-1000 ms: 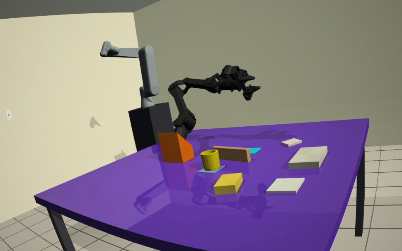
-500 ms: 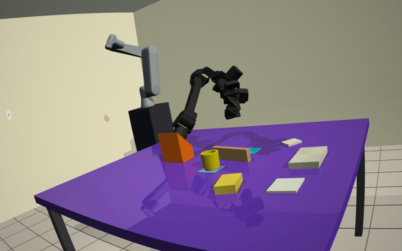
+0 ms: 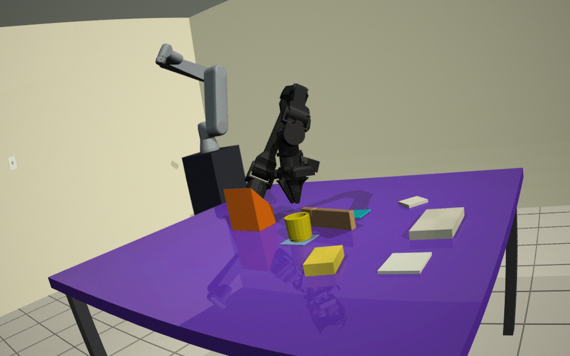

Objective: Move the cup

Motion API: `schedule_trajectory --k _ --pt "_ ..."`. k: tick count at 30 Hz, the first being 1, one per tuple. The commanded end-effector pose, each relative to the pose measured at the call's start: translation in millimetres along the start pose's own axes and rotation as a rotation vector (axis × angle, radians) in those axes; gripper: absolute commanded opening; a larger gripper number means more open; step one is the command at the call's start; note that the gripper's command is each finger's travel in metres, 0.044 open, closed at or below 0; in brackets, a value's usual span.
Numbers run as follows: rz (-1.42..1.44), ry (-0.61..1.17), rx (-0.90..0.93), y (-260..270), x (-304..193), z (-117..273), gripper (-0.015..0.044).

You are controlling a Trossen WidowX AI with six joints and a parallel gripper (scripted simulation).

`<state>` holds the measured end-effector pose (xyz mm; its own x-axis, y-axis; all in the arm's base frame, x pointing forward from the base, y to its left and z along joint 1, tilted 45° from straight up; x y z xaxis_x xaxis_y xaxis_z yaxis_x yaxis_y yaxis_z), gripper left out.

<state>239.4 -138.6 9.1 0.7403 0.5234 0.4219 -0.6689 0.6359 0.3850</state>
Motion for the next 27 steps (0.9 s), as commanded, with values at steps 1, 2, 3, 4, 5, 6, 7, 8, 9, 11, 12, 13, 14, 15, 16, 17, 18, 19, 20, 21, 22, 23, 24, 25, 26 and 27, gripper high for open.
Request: schedule_trajectory --k 1,2,3,4,5,6,7,8,9,11,12,13,14,15,16,17,18,19,20,21,22,23,24,25,26,27 --pt "0.048 -0.090 0.134 3 -18 -7 0.0167" --pt "0.048 -0.090 0.134 3 -18 -7 0.0167" --pt "0.048 -0.090 0.134 3 -18 -7 0.0167" --pt "0.048 -0.090 0.134 3 -18 -7 0.0167" --pt "0.048 -0.090 0.134 3 -19 -7 0.0167" --pt "0.048 -0.090 0.134 4 -20 -7 0.0167" --pt "0.048 -0.090 0.134 4 -20 -7 0.0167" --pt "0.048 -0.090 0.134 4 -20 -7 0.0167" --pt "0.048 -0.090 0.134 4 -20 -8 0.0167" --pt "0.048 -0.090 0.134 4 -19 -10 0.0167" --pt "0.048 -0.090 0.134 4 -19 -11 0.0167" --pt "0.048 -0.090 0.134 4 -19 -13 0.0167" --pt "0.048 -0.090 0.134 4 -19 -14 0.0167" --pt "0.048 -0.090 0.134 4 -19 -16 0.0167" --pt "0.048 -0.090 0.133 4 -18 -18 0.0167" --pt "0.048 -0.090 0.133 4 -18 -19 0.0167" --pt "0.048 -0.090 0.133 4 -18 -21 0.0167" --pt "0.048 -0.090 0.133 5 -18 -23 0.0167" --pt "0.048 -0.090 0.133 5 -18 -24 0.0167" --pt "0.048 -0.090 0.133 5 -18 -26 0.0167" --pt "0.048 -0.090 0.133 5 -17 -28 0.0167" --pt "0.048 -0.090 0.133 5 -17 -29 0.0167" --pt "0.048 -0.090 0.133 5 -17 -31 0.0167" --pt "0.048 -0.090 0.133 6 -17 -33 0.0167" --pt "0.048 -0.090 0.133 6 -17 -34 0.0167" --pt "0.048 -0.090 0.133 6 -17 -36 0.0167"
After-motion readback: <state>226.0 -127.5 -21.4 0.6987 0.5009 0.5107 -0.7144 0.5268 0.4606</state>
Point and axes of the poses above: the point midway between the two fingers, 35 mm back from their tips, its own z axis back along the fingers, its own y axis across the jaws, x = y × z, the point moved 5 cm from there along z, back along the fingers, and after that the axes turned 14 degrees about -z, right-handed, at the moved point
